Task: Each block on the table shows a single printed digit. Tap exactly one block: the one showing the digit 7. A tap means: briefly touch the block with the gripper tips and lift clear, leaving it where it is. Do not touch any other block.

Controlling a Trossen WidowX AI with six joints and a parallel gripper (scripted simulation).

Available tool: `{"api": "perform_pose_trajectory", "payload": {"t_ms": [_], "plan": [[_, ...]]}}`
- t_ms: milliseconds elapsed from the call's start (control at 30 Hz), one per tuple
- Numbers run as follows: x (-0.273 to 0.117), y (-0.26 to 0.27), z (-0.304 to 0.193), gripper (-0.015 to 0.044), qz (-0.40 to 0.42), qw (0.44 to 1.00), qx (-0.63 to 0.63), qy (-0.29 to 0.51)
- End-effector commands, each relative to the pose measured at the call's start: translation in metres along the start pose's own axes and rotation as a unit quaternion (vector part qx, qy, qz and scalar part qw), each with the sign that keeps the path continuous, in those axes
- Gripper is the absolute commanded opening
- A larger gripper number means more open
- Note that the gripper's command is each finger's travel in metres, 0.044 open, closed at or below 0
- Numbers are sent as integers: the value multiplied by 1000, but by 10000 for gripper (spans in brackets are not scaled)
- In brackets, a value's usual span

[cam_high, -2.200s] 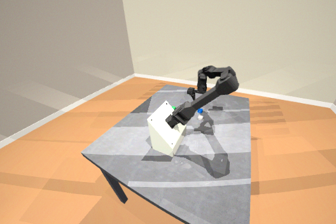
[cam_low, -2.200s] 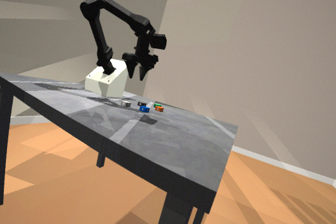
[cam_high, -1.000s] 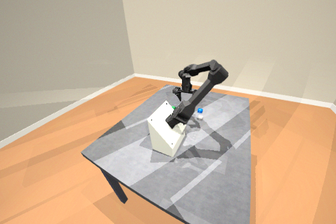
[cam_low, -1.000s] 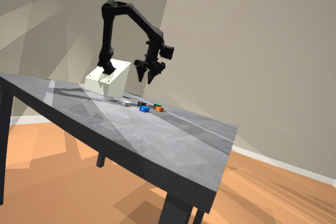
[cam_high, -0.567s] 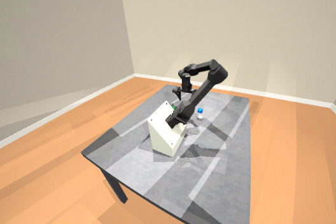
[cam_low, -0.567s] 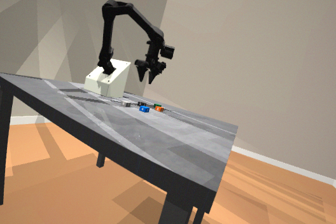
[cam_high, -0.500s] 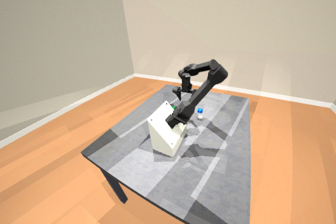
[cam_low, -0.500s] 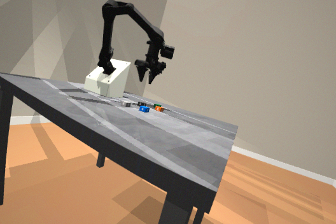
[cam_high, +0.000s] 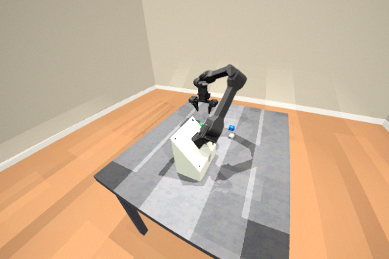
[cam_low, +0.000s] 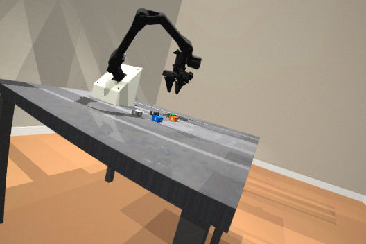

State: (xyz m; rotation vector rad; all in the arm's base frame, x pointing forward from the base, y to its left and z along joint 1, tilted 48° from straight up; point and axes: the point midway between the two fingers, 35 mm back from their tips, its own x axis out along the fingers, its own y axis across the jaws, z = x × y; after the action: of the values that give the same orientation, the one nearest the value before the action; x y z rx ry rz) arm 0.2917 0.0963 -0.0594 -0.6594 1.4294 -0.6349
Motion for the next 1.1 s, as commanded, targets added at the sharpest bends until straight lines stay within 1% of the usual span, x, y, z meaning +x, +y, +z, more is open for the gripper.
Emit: {"api": "perform_pose_trajectory", "payload": {"t_ms": [0, 733, 800, 900, 933, 1067], "plan": [[1, 30, 1, 400, 1, 1000, 1, 1], [1, 30, 1, 400, 1, 1000, 1, 1], [15, 31, 3, 348, 2, 1000, 1, 1], [70, 30, 3, 269, 0, 1000, 2, 1], [79, 29, 2, 242, 0, 1000, 2, 1], [83, 29, 1, 137, -1, 1000, 2, 1]]}}
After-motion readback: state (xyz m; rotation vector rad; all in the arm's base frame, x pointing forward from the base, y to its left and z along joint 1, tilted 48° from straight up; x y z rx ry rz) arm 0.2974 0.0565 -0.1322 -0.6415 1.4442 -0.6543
